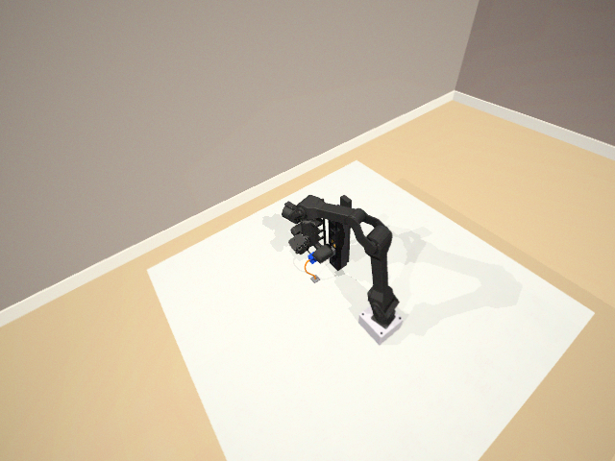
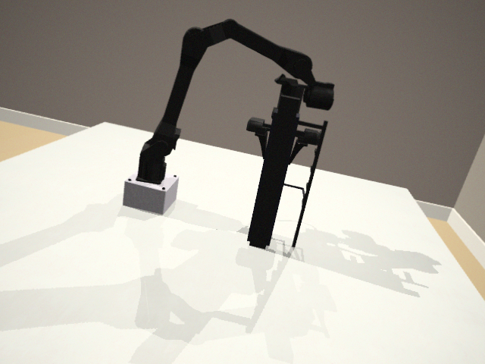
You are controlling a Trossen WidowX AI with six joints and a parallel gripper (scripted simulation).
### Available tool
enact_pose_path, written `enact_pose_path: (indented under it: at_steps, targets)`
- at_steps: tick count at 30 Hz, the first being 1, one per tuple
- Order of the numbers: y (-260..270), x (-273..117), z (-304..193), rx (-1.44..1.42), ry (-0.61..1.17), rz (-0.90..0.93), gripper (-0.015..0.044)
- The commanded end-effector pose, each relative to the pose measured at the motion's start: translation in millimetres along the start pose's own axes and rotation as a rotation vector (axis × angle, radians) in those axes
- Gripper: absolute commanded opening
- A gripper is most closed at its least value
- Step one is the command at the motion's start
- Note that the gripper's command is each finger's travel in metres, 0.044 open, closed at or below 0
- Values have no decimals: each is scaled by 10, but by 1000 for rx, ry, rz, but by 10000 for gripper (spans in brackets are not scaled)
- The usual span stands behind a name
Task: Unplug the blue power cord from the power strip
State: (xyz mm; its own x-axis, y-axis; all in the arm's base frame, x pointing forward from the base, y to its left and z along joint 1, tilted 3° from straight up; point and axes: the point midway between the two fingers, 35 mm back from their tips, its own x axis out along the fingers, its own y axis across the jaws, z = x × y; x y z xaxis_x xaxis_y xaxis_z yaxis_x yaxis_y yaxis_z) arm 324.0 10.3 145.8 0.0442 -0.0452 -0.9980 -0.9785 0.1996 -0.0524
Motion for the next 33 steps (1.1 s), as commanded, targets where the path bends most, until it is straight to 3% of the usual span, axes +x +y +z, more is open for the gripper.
enact_pose_path:
  at_steps: [1, 7, 33]
  targets:
    - [-8, -26, 138, -4, -4, 1, 420]
    - [6, -120, 596, -4, -8, 1, 440]
    - [6, -120, 596, -4, -8, 1, 440]
